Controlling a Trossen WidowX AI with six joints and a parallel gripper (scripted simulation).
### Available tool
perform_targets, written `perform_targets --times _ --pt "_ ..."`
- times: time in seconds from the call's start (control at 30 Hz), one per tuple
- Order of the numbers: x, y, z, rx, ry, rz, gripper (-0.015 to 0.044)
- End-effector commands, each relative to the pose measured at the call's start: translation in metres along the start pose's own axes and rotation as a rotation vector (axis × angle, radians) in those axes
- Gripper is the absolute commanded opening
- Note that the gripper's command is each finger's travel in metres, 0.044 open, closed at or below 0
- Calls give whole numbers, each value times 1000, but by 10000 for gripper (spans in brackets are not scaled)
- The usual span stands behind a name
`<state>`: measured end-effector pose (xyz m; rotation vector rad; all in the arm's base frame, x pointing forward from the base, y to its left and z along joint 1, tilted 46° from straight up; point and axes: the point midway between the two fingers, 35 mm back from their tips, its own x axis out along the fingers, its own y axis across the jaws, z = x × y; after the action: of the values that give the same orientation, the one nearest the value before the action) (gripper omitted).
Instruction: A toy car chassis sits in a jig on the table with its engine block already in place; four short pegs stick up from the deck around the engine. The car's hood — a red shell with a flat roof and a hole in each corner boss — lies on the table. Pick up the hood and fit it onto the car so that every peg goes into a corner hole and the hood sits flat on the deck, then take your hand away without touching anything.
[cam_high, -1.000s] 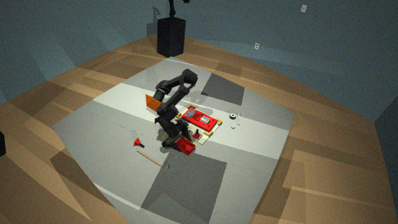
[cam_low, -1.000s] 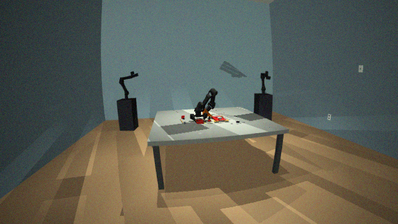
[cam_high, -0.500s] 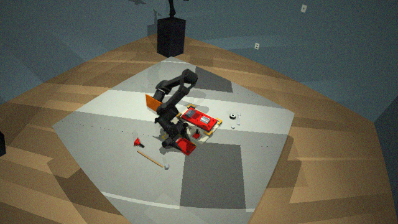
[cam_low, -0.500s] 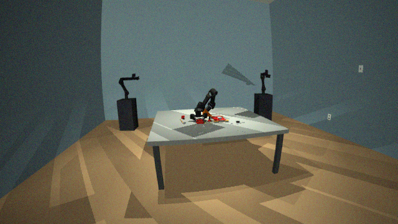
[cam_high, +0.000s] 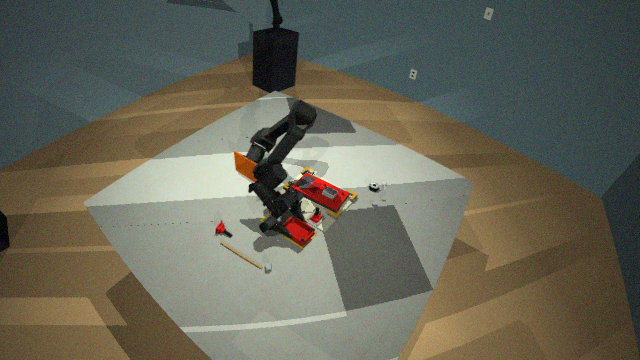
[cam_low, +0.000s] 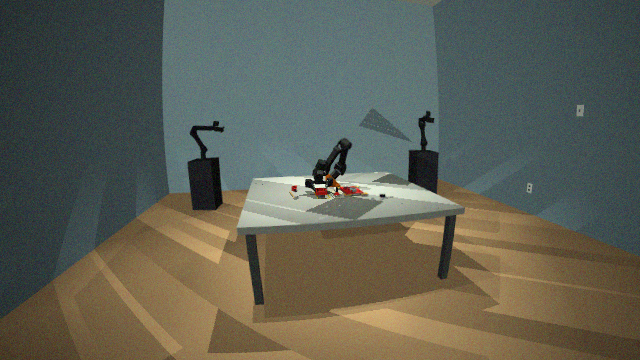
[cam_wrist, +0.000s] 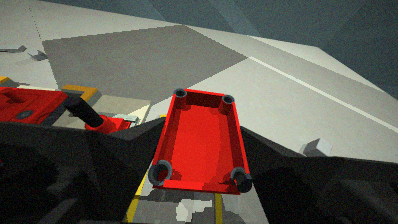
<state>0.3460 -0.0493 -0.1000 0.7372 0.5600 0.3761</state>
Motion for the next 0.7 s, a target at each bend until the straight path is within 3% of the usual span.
perform_targets --times 0.0,0.67 --pt "-7 0 14 -11 -9 1 0" --pt "-26 2 40 -15 -13 3 0"
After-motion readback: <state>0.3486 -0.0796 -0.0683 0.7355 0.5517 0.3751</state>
